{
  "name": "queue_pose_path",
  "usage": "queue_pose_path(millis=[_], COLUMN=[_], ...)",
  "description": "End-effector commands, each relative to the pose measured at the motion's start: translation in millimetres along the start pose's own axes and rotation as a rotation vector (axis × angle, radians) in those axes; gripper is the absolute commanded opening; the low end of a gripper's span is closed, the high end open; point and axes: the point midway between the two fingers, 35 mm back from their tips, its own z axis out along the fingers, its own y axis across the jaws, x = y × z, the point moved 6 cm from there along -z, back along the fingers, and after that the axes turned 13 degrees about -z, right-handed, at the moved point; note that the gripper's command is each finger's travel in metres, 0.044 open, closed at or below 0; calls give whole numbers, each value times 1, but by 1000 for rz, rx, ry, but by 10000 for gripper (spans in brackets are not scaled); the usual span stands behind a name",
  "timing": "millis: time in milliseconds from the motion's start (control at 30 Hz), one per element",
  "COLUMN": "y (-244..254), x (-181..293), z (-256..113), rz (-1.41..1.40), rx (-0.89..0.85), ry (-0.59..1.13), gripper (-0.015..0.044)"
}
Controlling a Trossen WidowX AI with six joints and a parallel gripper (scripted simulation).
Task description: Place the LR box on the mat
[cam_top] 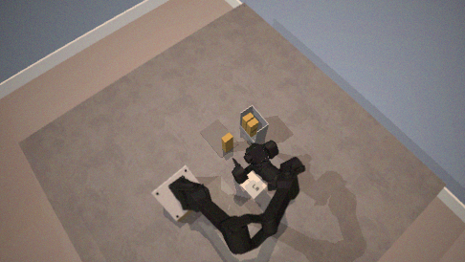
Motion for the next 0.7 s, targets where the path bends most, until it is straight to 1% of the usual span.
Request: queue_pose_path(millis=[0, 667], y=[2, 6], x=[6, 25], z=[5, 23], rz=[-1, -1], rx=[-6, -6], ry=[2, 2], gripper=[440, 440])
